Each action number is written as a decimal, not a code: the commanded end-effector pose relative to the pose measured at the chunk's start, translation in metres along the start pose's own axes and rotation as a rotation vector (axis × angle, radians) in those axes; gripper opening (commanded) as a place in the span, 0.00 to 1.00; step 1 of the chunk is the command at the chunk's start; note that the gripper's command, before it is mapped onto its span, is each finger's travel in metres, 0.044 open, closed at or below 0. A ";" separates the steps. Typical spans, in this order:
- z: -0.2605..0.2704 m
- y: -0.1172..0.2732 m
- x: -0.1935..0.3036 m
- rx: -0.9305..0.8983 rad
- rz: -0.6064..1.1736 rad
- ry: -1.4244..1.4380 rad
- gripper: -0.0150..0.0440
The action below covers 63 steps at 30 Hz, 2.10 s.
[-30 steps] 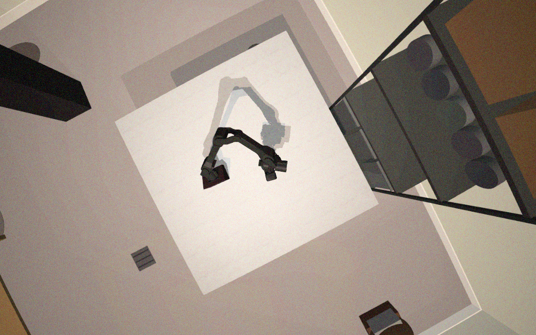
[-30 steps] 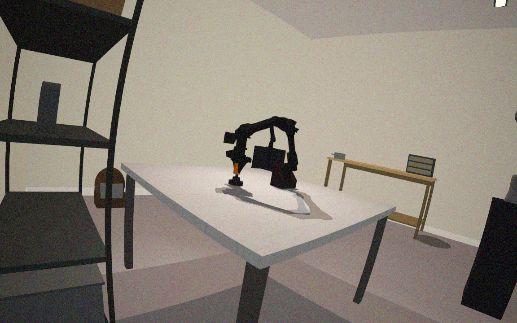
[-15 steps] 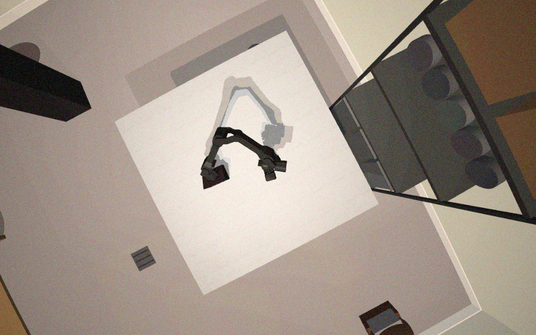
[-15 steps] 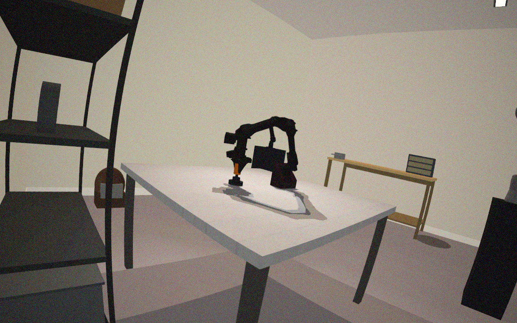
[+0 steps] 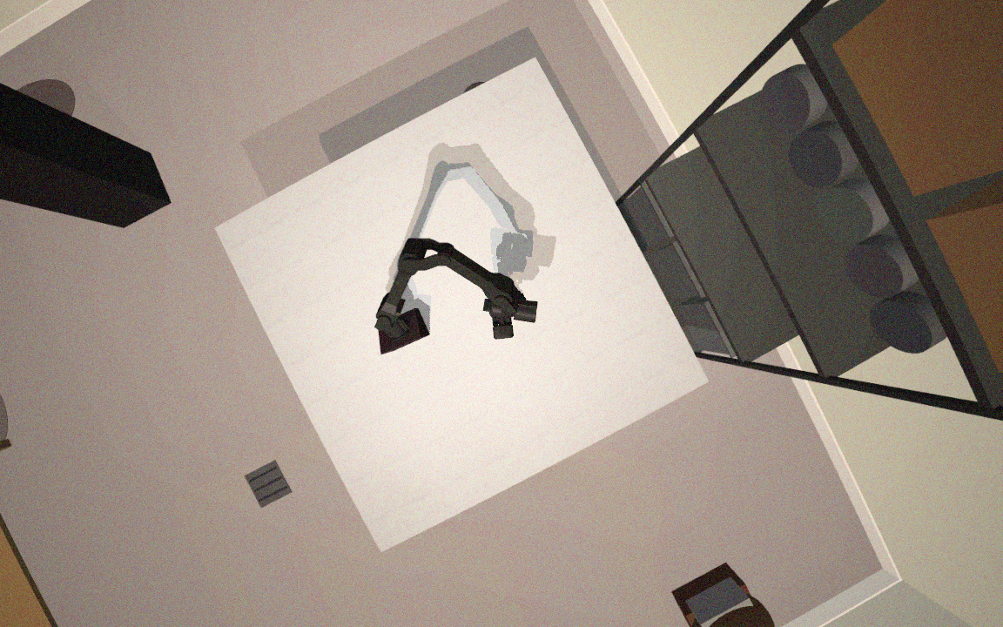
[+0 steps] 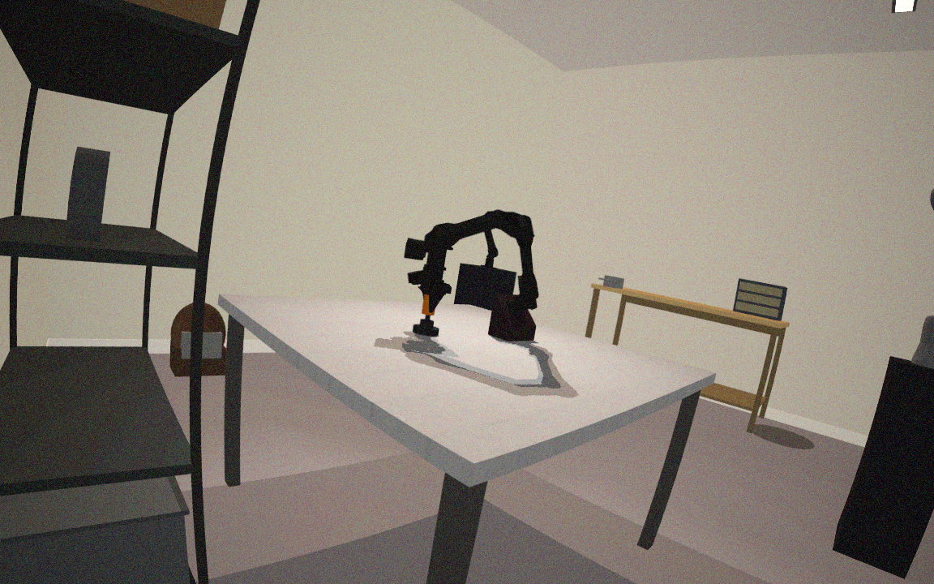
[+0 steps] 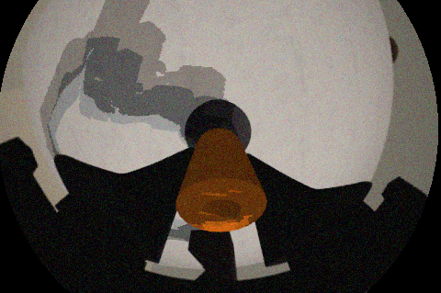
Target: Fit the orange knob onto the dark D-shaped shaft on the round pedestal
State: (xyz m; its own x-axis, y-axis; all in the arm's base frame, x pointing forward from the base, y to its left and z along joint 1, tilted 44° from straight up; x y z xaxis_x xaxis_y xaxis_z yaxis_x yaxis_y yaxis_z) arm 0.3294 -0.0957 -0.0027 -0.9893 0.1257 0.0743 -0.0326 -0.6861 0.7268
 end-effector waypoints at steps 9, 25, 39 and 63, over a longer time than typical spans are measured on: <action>0.000 -0.001 0.001 0.002 -0.003 -0.064 0.25; 0.000 -0.001 0.000 0.002 -0.004 -0.064 0.25; -0.001 0.001 -0.001 0.002 -0.004 -0.273 0.25; 0.000 0.000 0.000 0.002 -0.004 -0.273 0.25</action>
State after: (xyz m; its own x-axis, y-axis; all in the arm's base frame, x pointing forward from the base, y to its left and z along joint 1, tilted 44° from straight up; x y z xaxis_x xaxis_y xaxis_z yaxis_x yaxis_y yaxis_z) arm 0.3287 -0.0939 -0.0045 -0.9152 0.3137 0.2530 -0.0333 -0.6845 0.7283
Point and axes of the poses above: the point midway between the two fingers, 35 mm back from their tips, its own y axis back along the fingers, its own z axis across the jaws, x = y × z, the point moved 5 cm from there along y, back along the fingers, and after that the axes turned 10 degrees about y, right-handed, at the moved point
